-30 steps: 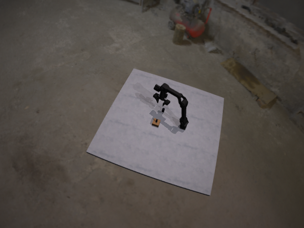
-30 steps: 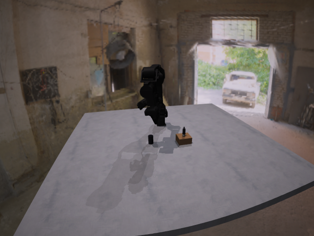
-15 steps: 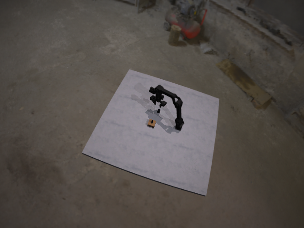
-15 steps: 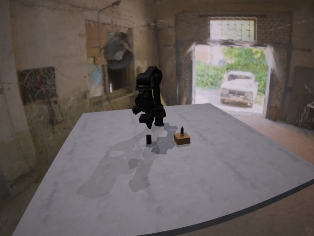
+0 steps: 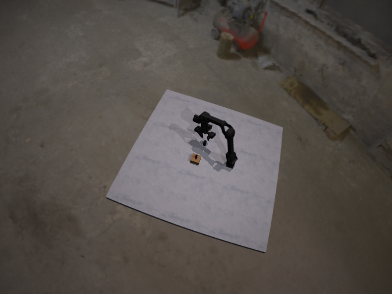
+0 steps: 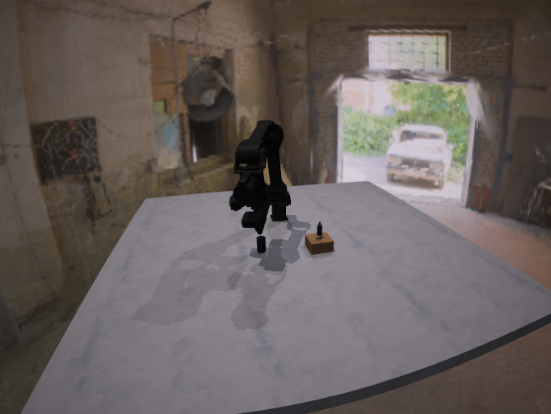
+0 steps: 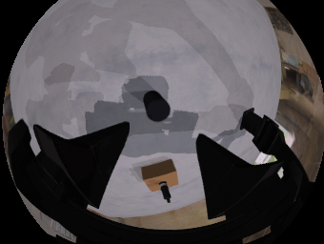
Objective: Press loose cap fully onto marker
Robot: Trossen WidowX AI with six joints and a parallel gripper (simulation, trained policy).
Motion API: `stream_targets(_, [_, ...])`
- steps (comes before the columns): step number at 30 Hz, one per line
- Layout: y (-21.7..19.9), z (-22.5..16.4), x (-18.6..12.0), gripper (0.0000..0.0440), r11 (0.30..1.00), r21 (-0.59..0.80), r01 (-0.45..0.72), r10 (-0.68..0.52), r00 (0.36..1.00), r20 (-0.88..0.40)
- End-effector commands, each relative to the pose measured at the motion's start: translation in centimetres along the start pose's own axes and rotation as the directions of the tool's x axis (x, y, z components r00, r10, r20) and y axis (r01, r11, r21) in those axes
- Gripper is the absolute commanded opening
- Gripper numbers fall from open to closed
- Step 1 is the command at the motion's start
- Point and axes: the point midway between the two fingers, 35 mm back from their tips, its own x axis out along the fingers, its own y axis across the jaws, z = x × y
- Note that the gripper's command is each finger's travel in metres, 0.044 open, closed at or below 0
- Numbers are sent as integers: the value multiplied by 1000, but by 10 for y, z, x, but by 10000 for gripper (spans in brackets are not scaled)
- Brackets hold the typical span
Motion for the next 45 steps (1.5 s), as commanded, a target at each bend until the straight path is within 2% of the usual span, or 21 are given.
stream_targets(1, [0,4,13,302,1000,-14,21,-21,1000,5])
stream_targets(20, [4,7,66,270,992,-114,57,-56,998,12])
stream_targets(26, [3,7,74,221,988,-148,55,-52,998,27])
stream_targets(31, [2,8,70,99,984,-171,38,-31,999,44])
stream_targets(33, [4,7,65,88,983,-181,19,-10,999,47])
stream_targets(45, [15,-10,25,107,960,-259,-108,131,989,71])
